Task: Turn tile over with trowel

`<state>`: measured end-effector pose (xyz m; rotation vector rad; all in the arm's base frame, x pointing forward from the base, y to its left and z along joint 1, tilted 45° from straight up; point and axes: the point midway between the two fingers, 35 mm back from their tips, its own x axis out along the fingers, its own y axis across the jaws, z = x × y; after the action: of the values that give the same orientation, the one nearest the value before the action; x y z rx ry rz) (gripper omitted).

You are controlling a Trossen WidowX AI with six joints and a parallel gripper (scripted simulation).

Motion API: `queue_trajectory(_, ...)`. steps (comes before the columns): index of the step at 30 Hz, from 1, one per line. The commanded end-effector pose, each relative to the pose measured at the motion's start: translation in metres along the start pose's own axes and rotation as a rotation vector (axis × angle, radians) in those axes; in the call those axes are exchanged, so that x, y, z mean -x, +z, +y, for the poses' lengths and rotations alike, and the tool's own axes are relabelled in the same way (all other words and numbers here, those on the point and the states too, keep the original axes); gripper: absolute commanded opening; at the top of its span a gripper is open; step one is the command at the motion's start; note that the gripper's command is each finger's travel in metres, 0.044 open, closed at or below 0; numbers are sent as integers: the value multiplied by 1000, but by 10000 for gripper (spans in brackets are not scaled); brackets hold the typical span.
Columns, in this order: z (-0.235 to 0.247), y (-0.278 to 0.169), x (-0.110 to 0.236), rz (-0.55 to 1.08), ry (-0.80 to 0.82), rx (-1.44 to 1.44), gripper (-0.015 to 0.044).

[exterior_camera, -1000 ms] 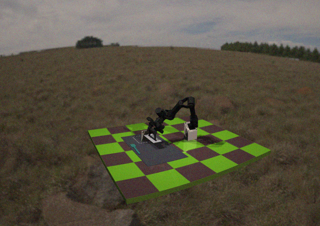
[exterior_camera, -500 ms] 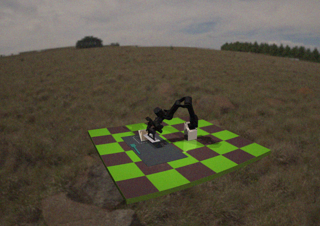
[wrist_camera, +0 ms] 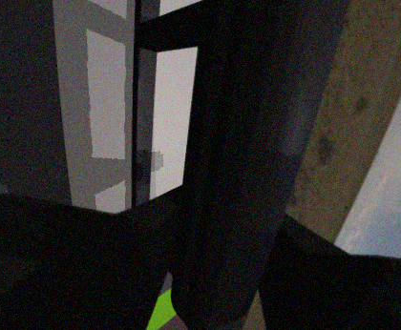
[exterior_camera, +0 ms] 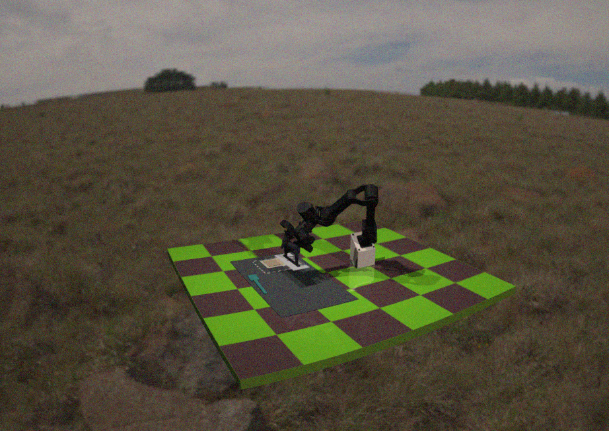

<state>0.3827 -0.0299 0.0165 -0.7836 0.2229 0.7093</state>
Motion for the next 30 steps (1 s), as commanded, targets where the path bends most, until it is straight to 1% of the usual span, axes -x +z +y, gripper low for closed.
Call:
queue_trajectory(1,-5,11,6,5,-9,-2,0)
queue_trajectory(30,-7,16,8,5,-9,-3,0)
